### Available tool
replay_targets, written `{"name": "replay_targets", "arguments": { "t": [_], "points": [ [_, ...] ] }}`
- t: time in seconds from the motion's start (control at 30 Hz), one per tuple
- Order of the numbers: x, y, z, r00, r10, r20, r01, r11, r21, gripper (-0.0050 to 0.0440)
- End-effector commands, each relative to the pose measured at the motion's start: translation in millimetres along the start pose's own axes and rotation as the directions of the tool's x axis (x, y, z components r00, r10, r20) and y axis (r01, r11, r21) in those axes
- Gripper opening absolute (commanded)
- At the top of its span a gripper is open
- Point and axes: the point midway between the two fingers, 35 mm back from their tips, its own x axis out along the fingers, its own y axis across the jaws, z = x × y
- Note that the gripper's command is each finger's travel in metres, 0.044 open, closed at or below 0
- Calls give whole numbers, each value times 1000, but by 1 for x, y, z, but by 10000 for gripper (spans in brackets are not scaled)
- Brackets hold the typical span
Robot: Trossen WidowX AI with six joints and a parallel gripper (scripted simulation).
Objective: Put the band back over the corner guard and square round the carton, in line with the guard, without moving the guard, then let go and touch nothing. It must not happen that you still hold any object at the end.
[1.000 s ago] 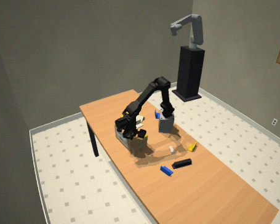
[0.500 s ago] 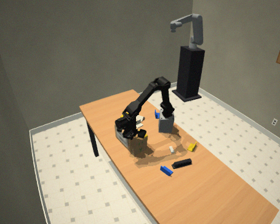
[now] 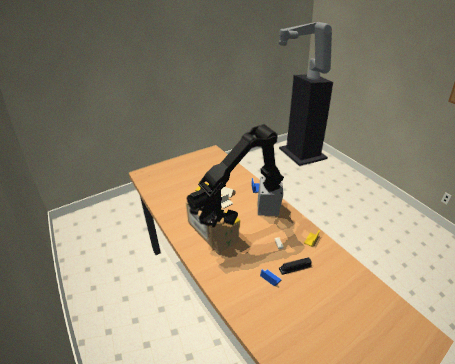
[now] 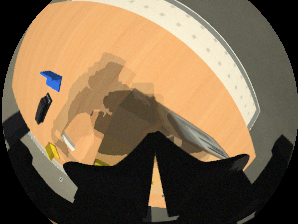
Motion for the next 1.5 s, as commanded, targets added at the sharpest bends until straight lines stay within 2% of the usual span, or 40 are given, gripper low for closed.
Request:
{"name": "replay_targets", "arguments": {
  "t": [0.0,0.27,0.3,0.4,0.43,1.23,1.47],
  "points": [
    [1,-1,-1,1000,13,4,-13,1000,-7,0],
    [1,-2,-1,1000,20,5,-20,1000,-10,0],
    [-2,-2,-1,1000,19,5,-19,1000,-9,0],
    [-37,-3,-1,1000,12,6,-12,1000,-4,0],
    [-40,-3,-1,1000,11,6,-11,1000,-4,0],
    [-38,-3,-2,1000,20,5,-20,1000,-10,0],
    [-37,-2,-2,1000,13,2,-13,1000,3,170]
  ]
}}
